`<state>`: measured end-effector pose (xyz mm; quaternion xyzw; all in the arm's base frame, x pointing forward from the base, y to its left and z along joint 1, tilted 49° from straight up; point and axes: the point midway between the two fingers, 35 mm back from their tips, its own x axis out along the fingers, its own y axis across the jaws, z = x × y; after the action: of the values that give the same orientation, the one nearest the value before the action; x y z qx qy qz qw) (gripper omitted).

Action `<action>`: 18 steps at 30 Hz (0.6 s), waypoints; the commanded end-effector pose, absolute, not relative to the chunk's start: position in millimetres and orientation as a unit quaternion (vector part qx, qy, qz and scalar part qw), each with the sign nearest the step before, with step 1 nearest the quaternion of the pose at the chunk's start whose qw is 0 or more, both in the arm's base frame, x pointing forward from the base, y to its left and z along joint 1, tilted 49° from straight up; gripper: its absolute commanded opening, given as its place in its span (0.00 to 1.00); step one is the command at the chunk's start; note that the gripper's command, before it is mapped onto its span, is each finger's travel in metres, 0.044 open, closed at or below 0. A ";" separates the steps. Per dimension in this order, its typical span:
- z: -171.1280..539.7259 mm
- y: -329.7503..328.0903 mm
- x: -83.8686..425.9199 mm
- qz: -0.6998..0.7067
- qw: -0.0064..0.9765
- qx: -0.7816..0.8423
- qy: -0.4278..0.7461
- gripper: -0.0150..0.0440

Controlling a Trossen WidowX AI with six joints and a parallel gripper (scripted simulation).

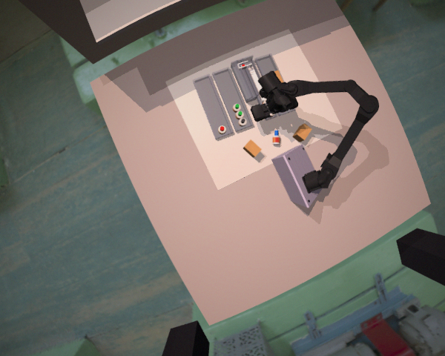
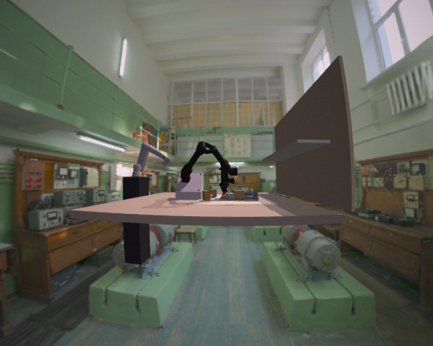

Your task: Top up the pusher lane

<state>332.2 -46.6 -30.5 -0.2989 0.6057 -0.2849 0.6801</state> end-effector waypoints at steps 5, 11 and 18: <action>-30.6 -46.6 332.2 -0.287 0.680 -0.298 0.605 0.48; -30.6 -46.6 332.2 -0.287 0.680 -0.298 0.605 0.73; -24.0 -38.5 331.3 -0.287 0.681 -0.298 0.605 0.73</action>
<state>330.3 -44.7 -29.6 -0.2994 0.6073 -0.2859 0.6781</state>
